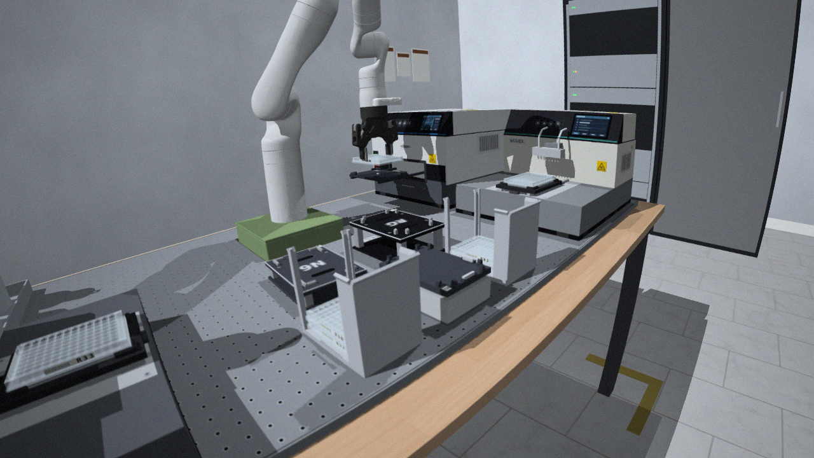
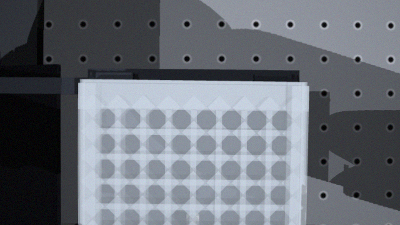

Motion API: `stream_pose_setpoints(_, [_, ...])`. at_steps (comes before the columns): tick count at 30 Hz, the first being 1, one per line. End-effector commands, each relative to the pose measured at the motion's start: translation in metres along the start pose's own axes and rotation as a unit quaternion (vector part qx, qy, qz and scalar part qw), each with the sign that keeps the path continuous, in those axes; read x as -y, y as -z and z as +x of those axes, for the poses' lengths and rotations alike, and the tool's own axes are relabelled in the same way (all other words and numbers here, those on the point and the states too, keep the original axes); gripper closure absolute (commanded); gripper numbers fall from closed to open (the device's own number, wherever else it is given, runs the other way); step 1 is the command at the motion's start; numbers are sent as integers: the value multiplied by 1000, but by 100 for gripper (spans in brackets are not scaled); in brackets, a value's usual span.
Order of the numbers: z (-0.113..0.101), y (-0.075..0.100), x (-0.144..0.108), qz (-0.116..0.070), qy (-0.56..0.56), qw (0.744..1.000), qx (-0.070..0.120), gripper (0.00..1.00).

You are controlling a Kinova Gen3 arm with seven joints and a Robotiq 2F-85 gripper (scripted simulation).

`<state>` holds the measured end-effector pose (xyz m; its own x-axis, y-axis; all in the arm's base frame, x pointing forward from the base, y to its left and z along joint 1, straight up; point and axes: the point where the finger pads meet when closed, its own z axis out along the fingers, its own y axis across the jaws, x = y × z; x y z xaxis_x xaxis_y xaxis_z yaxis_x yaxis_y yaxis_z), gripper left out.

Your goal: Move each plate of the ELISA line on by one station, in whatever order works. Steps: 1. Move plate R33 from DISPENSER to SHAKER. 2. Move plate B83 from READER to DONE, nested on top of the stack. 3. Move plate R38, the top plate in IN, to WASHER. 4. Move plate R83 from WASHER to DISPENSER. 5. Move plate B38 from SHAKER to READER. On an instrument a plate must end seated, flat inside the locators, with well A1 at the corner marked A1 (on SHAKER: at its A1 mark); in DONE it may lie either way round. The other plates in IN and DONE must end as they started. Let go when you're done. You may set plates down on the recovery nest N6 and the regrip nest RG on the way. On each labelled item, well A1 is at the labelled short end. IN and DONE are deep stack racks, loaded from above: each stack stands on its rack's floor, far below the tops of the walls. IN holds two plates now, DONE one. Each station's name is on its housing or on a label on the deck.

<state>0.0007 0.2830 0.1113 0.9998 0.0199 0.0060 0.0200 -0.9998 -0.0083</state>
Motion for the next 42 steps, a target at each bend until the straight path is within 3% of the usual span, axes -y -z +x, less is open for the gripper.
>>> stream_pose_setpoints(1, [-3, -6, -1, 0, 1, 1000, 2, 6])
stream_pose_setpoints(21, [-1, -5, 0, -1, 2, 1000, 0, 6])
stream_pose_setpoints(42, [-3, -24, -1, -1, 0, 1000, 1, 6])
